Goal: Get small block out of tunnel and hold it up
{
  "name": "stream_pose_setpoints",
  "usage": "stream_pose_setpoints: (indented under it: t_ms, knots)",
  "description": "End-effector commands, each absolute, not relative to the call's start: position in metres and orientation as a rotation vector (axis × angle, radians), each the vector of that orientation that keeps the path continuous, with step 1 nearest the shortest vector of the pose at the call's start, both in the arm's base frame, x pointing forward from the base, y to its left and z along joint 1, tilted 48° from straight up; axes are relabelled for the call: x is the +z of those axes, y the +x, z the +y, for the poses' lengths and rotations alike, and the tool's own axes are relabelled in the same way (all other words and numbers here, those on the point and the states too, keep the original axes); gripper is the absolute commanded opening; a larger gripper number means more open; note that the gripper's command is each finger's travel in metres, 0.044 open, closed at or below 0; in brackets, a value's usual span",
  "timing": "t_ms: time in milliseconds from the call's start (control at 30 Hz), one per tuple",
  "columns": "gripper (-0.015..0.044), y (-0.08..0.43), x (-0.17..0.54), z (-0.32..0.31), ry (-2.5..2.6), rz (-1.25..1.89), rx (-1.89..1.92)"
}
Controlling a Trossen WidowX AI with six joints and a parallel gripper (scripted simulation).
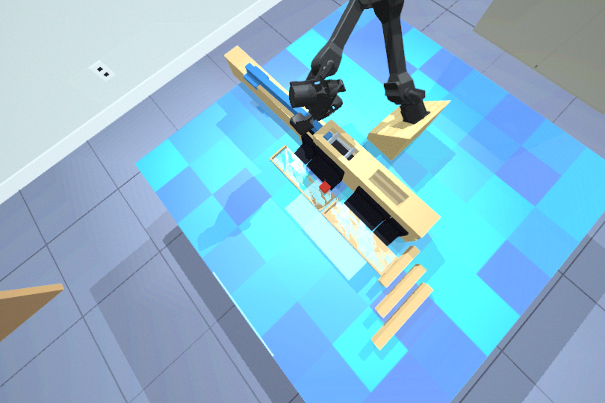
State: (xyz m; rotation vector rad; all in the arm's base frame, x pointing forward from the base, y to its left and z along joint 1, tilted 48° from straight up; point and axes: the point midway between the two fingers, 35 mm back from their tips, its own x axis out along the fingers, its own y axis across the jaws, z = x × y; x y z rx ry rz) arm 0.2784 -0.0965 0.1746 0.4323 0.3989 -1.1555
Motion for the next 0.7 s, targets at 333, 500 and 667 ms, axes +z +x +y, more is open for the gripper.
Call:
stream_pose_setpoints:
  t_ms: [333,500,667]
  knots:
    - [0.0000,0.279,0.177,-0.099,0.435,0.398,-1.157]
    - [0.0000,0.282,0.185,-0.108,0.437,0.402,-1.158]
    - [0.0000,0.284,0.195,-0.119,0.436,0.403,-1.158]
